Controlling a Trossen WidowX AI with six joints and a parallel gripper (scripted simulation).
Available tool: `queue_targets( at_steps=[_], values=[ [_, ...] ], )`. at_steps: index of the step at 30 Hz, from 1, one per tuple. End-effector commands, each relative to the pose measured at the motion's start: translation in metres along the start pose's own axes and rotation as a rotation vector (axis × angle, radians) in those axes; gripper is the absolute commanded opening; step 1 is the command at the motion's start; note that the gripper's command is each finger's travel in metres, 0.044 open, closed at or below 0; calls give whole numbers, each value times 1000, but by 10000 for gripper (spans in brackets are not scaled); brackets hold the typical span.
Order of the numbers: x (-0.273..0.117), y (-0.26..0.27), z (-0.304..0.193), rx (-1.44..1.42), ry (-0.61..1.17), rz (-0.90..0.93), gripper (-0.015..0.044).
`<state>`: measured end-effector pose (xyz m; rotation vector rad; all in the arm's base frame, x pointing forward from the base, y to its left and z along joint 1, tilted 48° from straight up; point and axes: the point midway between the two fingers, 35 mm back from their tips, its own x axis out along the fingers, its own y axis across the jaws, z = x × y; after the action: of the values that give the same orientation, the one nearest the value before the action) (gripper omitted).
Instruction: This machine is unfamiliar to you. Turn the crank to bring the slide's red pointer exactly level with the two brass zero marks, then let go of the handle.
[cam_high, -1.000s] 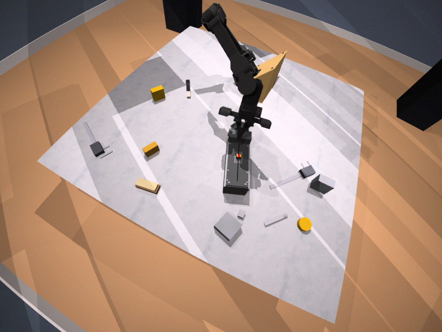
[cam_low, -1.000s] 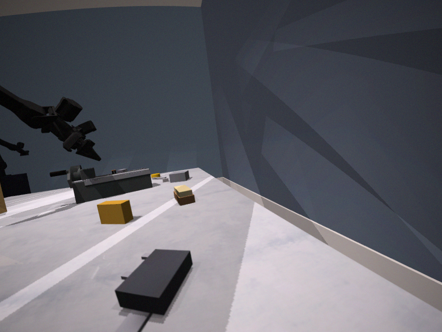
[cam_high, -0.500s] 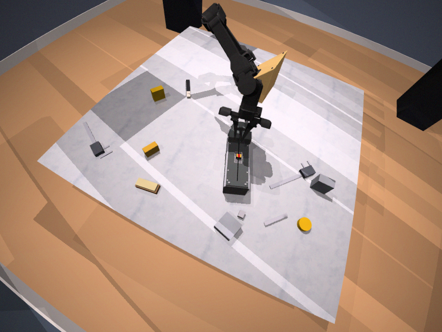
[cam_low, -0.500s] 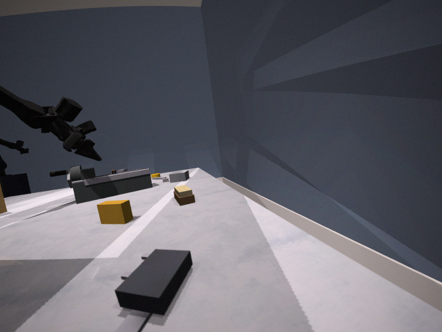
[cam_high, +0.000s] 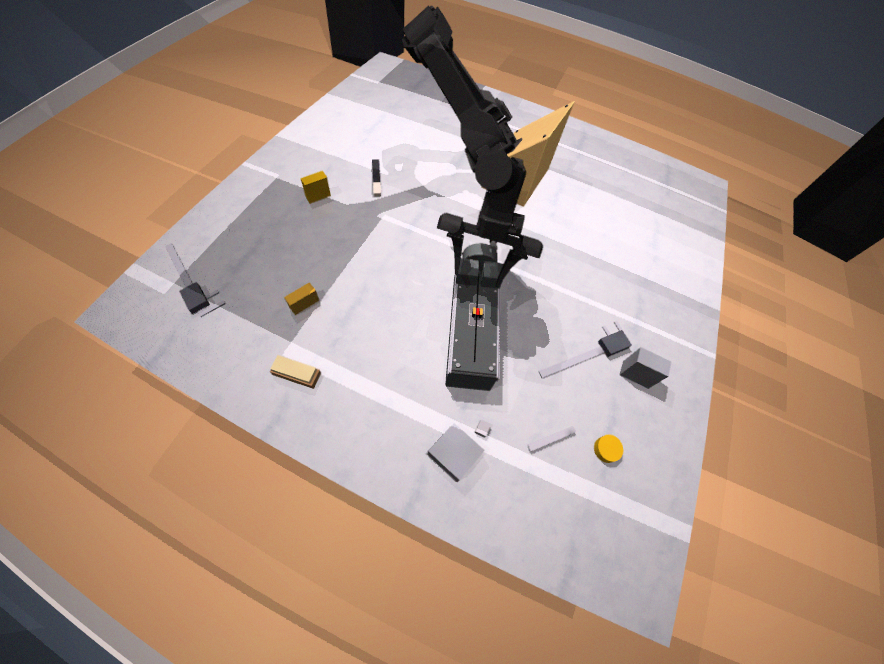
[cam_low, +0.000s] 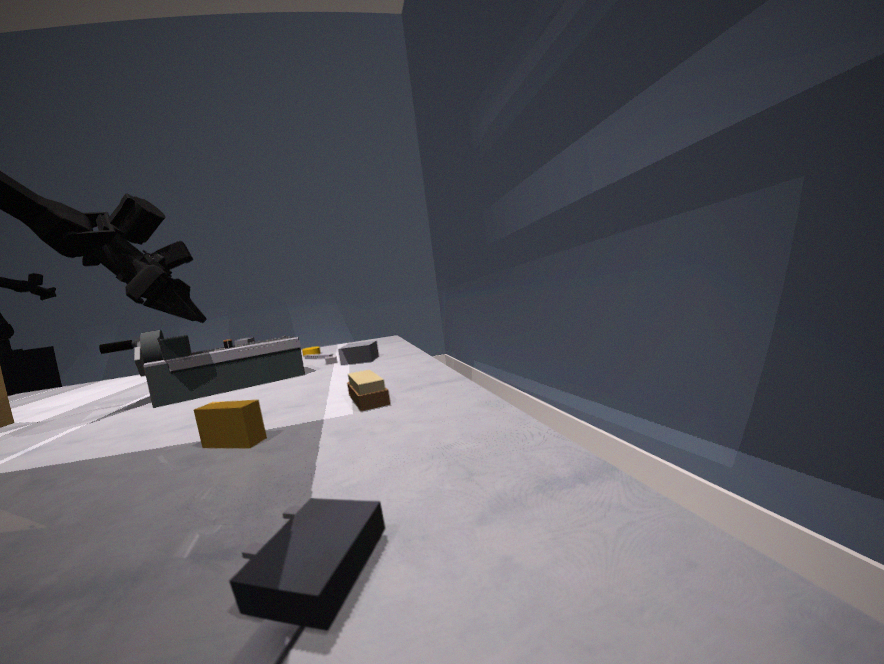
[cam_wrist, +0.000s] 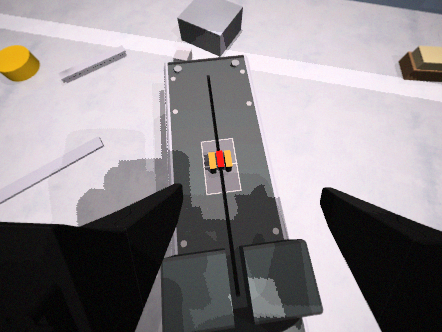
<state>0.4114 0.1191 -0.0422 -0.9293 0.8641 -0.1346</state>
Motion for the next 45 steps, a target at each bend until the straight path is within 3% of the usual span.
queue_targets(
  at_steps=[1,13,32,45],
  values=[
    [0,0,0,0,0,0,309],
    [0,0,0,0,0,0,0],
    [0,0,0,0,0,1,0],
    [0,0,0,0,0,1,341]
  ],
)
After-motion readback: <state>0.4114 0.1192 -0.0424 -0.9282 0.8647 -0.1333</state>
